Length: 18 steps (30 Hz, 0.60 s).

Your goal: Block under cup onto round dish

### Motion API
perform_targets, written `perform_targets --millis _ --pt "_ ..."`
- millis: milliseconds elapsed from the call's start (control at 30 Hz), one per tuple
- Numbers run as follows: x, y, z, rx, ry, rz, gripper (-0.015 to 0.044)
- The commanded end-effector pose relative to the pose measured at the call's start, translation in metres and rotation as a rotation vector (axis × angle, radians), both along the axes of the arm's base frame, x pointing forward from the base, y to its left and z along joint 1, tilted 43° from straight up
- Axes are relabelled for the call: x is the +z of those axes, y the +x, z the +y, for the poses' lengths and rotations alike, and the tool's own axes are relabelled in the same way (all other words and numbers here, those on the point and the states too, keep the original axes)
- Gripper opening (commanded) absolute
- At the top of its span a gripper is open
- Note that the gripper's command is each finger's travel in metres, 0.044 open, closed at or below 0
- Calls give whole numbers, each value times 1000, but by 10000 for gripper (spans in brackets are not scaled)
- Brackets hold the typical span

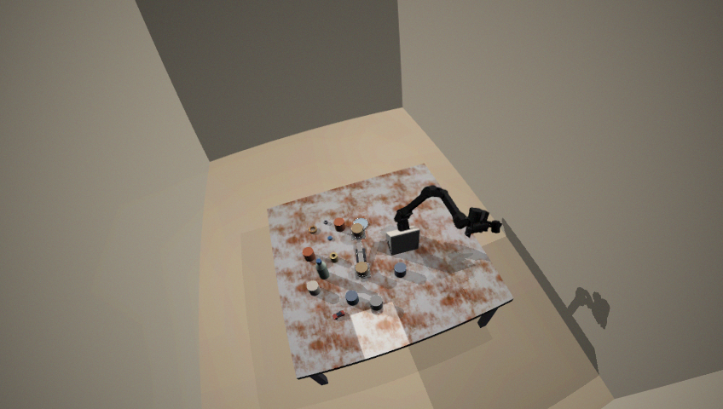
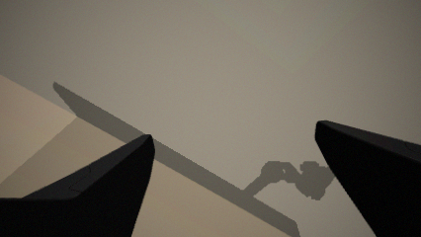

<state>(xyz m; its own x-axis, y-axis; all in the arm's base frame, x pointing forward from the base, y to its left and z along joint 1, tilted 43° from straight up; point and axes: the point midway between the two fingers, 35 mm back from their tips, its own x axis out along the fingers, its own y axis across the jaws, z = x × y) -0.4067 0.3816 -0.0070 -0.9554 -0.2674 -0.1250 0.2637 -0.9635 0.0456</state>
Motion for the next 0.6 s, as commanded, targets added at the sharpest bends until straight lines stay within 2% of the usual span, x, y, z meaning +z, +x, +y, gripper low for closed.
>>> perform_targets --millis 0,33,567 --pt "0 0 1 -4 -3 -3 426" --pt "0 2 3 -15 -13 -11 440" --pt "-12 56 53 -381 -326 -238 440"
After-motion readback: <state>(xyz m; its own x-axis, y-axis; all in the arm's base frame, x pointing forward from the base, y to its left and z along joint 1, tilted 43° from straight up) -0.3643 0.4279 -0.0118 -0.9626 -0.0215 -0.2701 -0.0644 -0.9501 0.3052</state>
